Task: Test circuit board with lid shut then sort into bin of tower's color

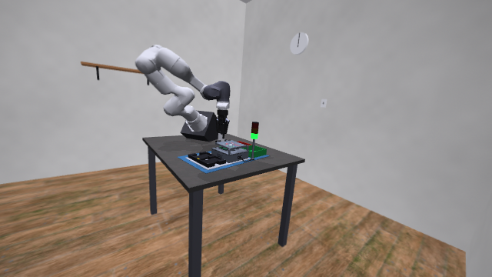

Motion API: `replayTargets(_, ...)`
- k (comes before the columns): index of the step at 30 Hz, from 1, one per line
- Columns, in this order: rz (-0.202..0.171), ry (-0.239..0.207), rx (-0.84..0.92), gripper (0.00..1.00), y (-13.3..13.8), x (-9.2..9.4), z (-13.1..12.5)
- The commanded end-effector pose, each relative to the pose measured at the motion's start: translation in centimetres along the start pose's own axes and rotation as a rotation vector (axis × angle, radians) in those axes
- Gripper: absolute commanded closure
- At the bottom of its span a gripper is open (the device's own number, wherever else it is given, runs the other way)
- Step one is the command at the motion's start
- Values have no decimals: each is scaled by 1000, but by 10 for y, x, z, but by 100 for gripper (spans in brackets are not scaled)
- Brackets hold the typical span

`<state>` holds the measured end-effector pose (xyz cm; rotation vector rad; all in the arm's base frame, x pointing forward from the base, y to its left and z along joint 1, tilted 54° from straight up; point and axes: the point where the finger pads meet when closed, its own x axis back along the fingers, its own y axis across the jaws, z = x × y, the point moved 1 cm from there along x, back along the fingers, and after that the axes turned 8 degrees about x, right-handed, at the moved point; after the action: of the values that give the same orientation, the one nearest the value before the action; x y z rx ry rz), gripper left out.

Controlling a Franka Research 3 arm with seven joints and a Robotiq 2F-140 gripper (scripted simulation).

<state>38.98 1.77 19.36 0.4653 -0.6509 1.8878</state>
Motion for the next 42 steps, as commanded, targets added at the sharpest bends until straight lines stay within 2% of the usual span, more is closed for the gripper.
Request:
replayTargets(1,2,-1,-5,84,0,0,-1)
replayTargets(8,2,-1,-5,84,0,0,-1)
replayTargets(9,2,-1,-5,100,0,0,-1)
replayTargets(42,2,-1,-5,100,0,0,-1)
